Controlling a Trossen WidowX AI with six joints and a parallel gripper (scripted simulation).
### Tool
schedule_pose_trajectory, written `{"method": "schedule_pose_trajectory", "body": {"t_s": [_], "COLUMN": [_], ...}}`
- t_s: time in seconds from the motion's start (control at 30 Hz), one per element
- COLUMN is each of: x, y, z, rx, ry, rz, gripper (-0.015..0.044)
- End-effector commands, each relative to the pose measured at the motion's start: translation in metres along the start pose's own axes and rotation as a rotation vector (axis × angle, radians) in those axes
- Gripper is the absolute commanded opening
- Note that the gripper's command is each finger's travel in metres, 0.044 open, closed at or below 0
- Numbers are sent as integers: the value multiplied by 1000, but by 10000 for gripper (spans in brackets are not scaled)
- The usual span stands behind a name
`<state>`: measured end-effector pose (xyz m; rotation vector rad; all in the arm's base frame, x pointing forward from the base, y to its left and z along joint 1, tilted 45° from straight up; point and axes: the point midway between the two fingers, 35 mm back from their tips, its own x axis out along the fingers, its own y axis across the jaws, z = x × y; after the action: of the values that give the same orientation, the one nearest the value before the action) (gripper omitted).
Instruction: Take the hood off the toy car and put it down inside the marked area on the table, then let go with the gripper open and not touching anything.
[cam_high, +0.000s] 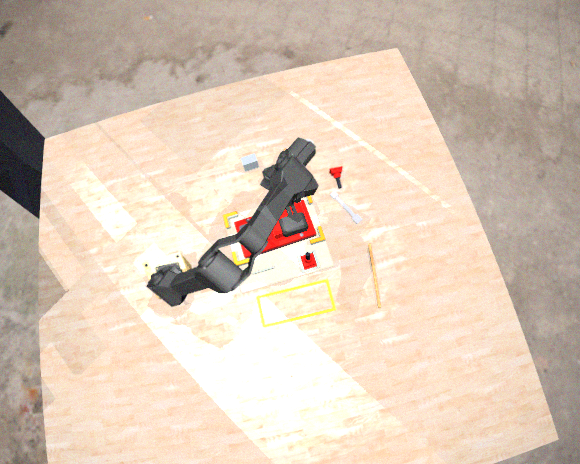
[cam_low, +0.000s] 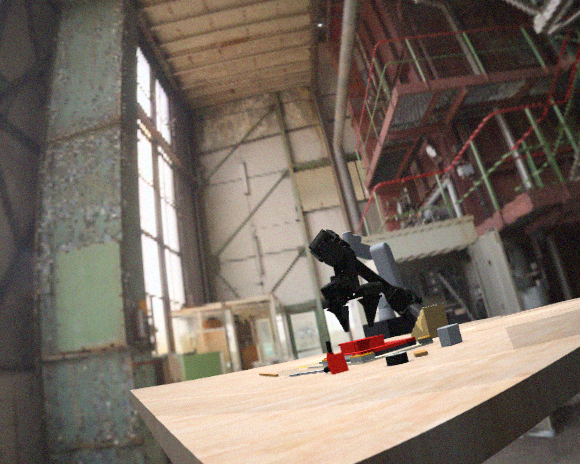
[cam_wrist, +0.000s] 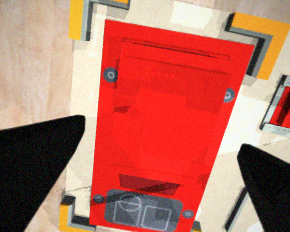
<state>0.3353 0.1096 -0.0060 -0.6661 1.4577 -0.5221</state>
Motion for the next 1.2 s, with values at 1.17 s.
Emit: {"method": "schedule_pose_trajectory", "body": {"t_s": [1.17], "x": [22], "y": [-2], "z": [-2], "rx": [-3], "ry": [-3], "rz": [-5], "gripper": [440]}}
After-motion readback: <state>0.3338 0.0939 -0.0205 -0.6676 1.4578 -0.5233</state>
